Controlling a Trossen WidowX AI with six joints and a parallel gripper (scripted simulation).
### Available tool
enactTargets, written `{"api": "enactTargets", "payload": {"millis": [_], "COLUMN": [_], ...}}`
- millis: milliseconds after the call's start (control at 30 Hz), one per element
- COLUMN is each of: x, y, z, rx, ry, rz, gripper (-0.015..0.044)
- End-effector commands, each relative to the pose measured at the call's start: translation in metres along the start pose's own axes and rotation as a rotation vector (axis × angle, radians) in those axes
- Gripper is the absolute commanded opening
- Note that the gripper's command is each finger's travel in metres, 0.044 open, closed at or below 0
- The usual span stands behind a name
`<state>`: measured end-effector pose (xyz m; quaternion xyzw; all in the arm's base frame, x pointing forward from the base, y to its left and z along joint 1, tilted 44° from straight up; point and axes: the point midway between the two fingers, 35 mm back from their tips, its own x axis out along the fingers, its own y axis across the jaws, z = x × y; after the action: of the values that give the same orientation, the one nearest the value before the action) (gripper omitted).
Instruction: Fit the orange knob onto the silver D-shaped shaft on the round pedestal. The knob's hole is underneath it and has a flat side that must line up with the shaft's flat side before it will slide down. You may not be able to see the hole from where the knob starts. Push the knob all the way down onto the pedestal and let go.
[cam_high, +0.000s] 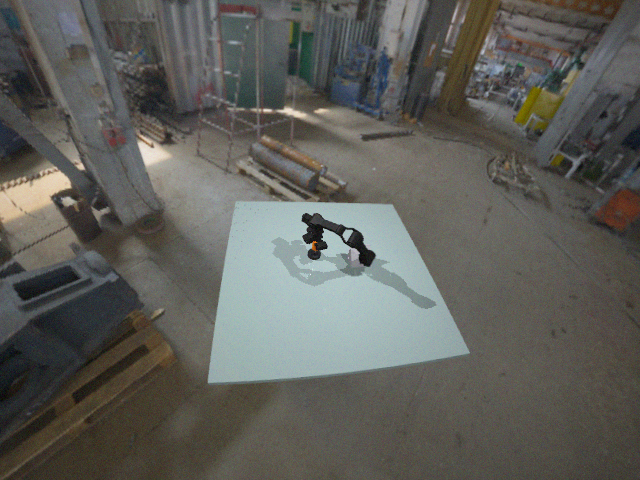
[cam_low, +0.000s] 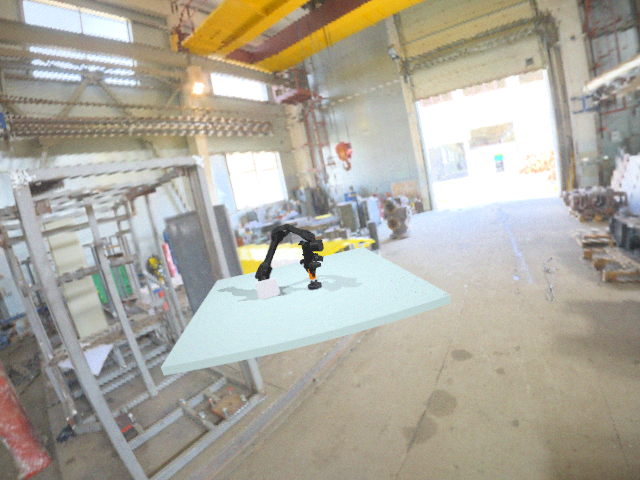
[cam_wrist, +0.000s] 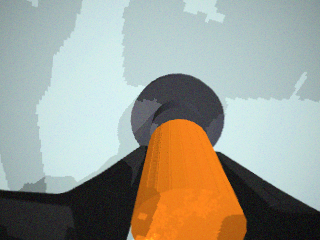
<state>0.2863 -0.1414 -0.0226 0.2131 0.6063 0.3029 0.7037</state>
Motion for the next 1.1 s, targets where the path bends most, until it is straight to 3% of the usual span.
{"api": "enactTargets", "payload": {"millis": [0,733,1067], "x": [-0.0038,-0.0042,-0.0033], "y": [-0.0022,0.0008,0.0007], "z": [0.0016,0.0,-0.0034], "rx": [-0.001,-0.001,-0.211], "ry": [-0.009,-0.008,-0.008], "rz": [-0.005,-0.005,-0.006], "gripper": [0.0,0.0,0.0]}}
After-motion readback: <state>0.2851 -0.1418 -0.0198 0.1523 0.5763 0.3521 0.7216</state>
